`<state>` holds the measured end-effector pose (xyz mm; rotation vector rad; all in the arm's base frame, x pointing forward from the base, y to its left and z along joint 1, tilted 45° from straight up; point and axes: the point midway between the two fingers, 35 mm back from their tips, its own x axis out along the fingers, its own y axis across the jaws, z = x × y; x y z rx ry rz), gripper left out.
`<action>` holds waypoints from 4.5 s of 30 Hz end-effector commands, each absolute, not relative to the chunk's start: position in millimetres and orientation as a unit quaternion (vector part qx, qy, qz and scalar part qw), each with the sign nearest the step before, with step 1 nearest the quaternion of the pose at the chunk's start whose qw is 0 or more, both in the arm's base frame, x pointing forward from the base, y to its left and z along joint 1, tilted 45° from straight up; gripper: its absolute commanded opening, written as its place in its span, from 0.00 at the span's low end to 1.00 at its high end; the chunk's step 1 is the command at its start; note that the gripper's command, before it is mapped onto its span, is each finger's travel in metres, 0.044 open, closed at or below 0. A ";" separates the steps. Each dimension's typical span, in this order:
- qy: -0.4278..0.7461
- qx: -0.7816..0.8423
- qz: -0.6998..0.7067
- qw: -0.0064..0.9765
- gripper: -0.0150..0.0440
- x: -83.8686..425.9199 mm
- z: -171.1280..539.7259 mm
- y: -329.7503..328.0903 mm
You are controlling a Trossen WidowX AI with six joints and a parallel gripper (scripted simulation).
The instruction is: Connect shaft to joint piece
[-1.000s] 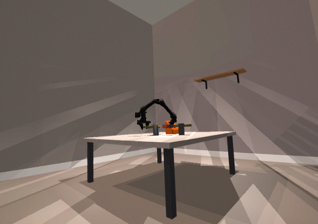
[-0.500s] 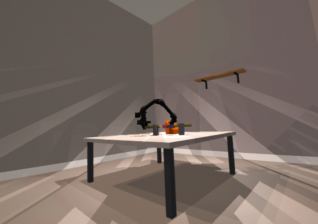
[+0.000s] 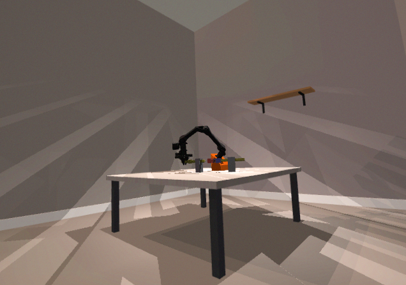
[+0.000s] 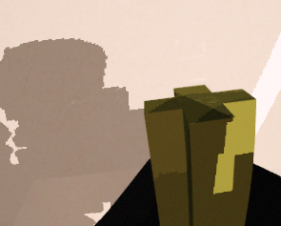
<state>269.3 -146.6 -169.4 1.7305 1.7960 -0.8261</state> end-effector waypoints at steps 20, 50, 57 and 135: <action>0.640 0.658 -0.297 0.264 0.29 269.1 -170.9 -148.4; 0.636 0.663 -0.295 0.263 0.25 271.1 -147.9 -119.2; 0.636 0.663 -0.294 0.263 0.25 271.7 -140.7 -111.4; 0.635 0.664 -0.294 0.263 1.00 273.9 -110.9 -83.0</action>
